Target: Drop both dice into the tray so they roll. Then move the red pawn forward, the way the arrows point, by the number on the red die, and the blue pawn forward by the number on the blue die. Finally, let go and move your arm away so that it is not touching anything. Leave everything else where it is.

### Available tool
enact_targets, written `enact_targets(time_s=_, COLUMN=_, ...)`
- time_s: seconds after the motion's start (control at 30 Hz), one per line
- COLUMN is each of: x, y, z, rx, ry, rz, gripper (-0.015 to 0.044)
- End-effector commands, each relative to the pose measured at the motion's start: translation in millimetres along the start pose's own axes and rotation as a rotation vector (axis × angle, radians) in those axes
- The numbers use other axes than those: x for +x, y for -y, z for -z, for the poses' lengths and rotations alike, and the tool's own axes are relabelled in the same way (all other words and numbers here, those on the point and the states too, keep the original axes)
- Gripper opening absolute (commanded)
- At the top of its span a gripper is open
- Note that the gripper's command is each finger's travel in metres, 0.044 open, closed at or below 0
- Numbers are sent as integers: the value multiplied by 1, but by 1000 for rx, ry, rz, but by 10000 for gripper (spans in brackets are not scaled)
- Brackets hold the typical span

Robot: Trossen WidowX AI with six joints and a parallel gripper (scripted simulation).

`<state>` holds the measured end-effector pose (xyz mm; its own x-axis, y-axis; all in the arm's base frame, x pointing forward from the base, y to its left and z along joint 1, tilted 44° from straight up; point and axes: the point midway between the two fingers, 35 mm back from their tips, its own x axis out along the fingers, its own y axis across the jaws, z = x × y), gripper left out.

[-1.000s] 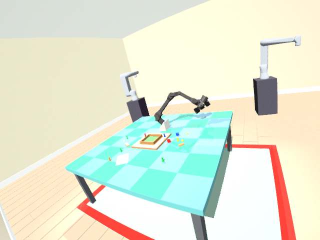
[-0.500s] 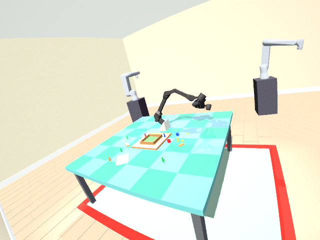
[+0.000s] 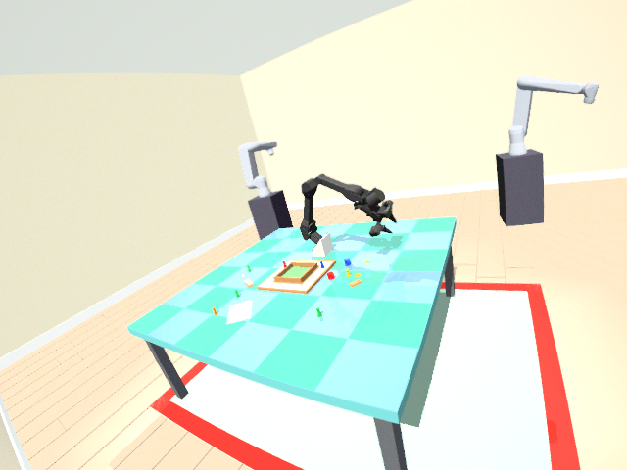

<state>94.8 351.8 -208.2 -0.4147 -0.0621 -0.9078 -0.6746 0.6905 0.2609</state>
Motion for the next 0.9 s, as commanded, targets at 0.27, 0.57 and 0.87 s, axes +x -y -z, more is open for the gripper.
enact_targets(time_s=0.27, x=-94, y=170, z=21, rx=1101, ry=142, rz=400, gripper=275)
enact_targets(time_s=0.57, x=-162, y=274, z=80, rx=1782, ry=348, rz=695, gripper=275)
enact_targets(time_s=0.87, x=-169, y=287, z=82, rx=1865, ry=385, rz=736, gripper=275)
